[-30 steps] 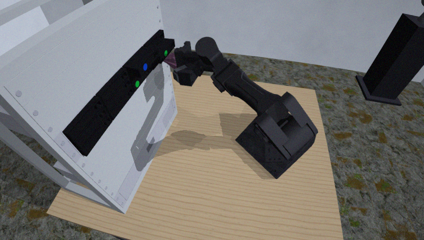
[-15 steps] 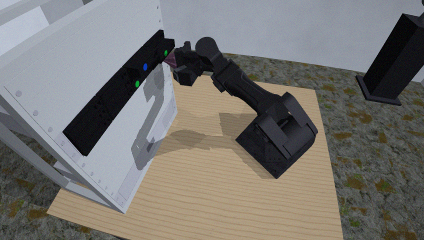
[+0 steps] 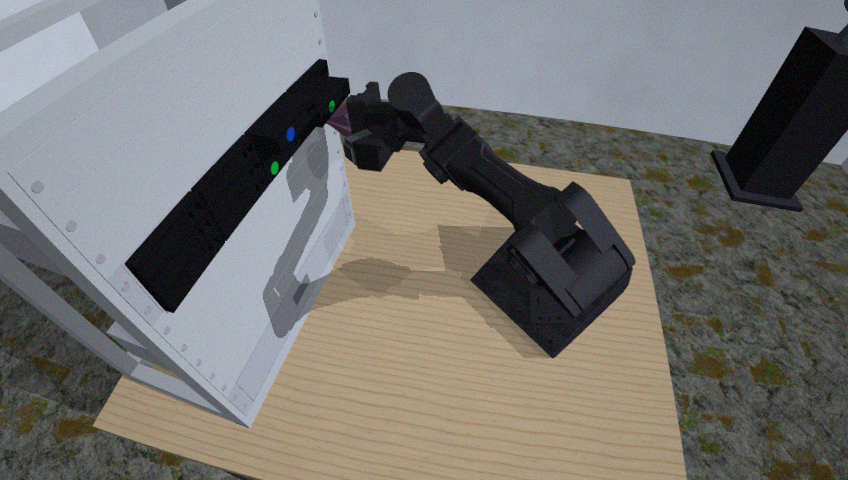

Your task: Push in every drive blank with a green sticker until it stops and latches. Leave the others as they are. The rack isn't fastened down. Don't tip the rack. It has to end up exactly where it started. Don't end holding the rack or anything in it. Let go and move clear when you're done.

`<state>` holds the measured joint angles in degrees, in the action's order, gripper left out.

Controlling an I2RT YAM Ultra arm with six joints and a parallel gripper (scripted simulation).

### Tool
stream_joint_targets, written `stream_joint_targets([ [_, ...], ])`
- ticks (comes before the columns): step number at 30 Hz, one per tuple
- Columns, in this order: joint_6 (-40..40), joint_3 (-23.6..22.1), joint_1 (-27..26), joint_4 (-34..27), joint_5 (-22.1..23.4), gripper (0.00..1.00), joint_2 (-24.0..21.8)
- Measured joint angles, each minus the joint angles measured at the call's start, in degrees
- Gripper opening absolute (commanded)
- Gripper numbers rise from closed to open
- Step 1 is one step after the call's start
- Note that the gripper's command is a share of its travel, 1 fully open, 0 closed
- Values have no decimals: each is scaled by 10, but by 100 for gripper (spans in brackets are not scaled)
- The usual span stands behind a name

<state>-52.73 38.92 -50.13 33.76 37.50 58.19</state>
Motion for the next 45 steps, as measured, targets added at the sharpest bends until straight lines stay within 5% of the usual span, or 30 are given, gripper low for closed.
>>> stream_joint_targets([
  [32, 1, -1, -4, -8, 3, 0, -15],
  [45, 68, -89, -181, 30, 119, 0, -163],
])
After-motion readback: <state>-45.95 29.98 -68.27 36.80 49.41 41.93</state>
